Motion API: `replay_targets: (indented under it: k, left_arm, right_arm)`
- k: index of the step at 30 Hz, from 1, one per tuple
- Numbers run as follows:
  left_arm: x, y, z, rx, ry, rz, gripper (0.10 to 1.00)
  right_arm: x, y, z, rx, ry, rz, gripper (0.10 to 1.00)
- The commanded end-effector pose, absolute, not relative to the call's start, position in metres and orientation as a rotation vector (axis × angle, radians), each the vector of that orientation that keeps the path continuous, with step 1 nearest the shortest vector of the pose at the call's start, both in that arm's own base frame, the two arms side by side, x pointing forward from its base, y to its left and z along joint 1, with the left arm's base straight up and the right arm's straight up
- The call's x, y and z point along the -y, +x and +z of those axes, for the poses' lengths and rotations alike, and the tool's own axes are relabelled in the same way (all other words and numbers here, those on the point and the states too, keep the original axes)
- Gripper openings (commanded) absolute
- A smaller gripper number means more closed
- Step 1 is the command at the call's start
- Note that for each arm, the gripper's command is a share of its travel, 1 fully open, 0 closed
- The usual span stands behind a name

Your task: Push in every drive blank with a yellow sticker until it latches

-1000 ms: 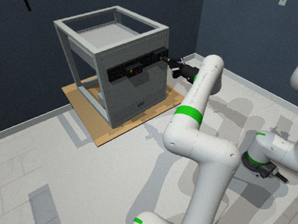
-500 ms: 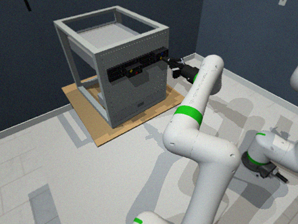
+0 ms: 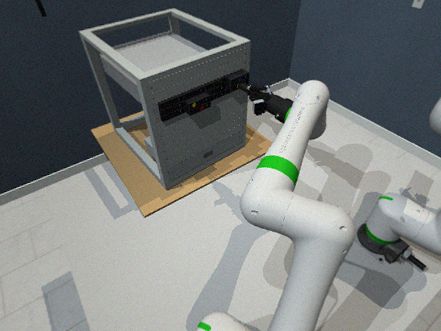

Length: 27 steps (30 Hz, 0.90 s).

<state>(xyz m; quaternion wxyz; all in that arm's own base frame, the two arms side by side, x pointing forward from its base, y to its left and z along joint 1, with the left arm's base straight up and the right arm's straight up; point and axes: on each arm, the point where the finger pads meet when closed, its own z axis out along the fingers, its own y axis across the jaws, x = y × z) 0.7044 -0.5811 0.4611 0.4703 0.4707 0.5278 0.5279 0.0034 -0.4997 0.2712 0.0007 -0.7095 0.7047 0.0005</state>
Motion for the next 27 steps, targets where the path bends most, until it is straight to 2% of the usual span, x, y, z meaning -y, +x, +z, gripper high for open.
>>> replay_targets:
  k: [1, 27]
  left_arm:
    - [0.5805, 0.7071, 0.4634, -1.293, 1.151, 1.292, 0.099]
    - [0.5793, 0.7171, 0.4634, -1.293, 1.151, 1.292, 0.099]
  right_arm:
    - [0.5, 0.0033, 0.272, -2.214, -2.229, 0.0, 1.0]
    - [0.5, 0.0033, 0.272, -2.214, -2.229, 0.0, 1.0]
